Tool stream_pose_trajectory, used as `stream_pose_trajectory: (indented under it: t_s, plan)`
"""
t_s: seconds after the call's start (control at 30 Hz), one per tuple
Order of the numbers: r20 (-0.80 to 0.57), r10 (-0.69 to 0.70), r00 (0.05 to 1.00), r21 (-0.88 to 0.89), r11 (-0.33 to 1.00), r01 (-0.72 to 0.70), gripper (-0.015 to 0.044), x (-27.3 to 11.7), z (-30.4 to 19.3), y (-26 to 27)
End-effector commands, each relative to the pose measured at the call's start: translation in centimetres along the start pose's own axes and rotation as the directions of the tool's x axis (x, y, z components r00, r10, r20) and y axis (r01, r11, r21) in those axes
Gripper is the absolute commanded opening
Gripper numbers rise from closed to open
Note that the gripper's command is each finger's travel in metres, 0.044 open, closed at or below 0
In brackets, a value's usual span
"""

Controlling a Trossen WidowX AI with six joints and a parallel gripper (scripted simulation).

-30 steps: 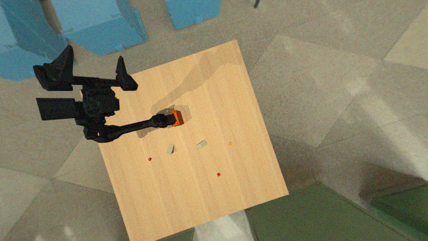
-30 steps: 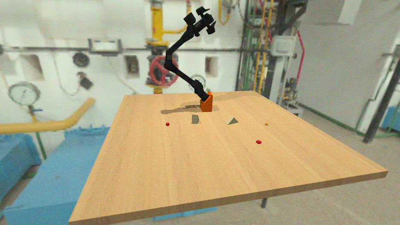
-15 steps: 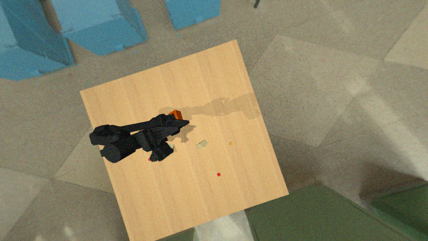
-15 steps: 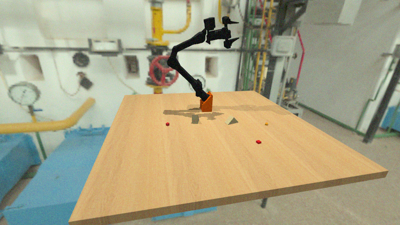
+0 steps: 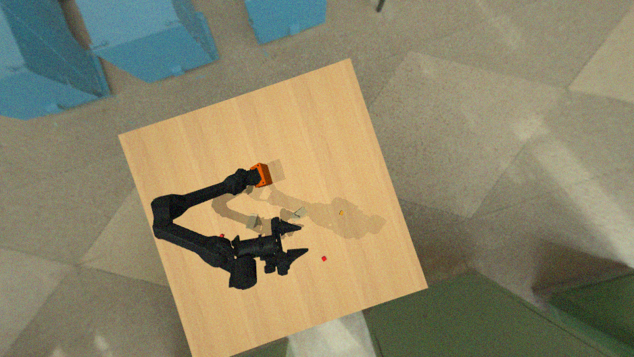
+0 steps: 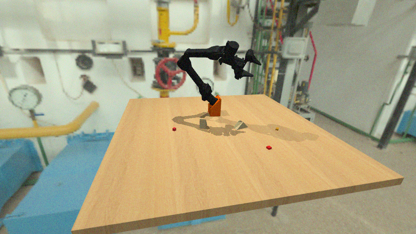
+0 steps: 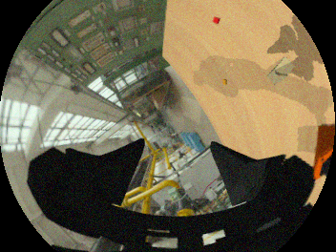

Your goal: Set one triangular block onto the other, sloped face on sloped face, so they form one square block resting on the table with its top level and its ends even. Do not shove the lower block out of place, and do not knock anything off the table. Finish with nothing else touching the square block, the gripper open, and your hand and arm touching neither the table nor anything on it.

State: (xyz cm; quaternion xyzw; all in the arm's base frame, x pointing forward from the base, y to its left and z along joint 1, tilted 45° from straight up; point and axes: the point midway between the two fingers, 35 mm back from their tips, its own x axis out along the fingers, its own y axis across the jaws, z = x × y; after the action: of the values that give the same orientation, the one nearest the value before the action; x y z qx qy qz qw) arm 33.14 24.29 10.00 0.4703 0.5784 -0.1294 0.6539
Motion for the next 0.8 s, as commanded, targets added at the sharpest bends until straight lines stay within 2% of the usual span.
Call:
stream_pose_trajectory:
  t_s: [0.0, 0.2, 0.43, 0.53, 0.67, 0.77]
  plan:
    - [0.072, -0.143, 0.987, 0.135, 0.982, 0.132, 0.044, 1.1, 5.9, -3.9]
    - [0.097, -0.359, 0.928, 0.362, 0.882, 0.303, 0.044, 1.1, 13.5, -10.8]
    - [-0.008, -0.567, 0.824, 0.584, 0.667, 0.464, 0.044, -0.5, 19.0, -20.2]
    - [-0.038, -0.6, 0.799, 0.622, 0.611, 0.489, 0.044, -1.0, 19.6, -21.9]
    - [-0.04, -0.602, 0.797, 0.625, 0.608, 0.49, 0.044, -1.0, 19.6, -22.0]
    - [-0.04, -0.602, 0.797, 0.625, 0.607, 0.49, 0.044, 0.5, 19.6, -23.0]
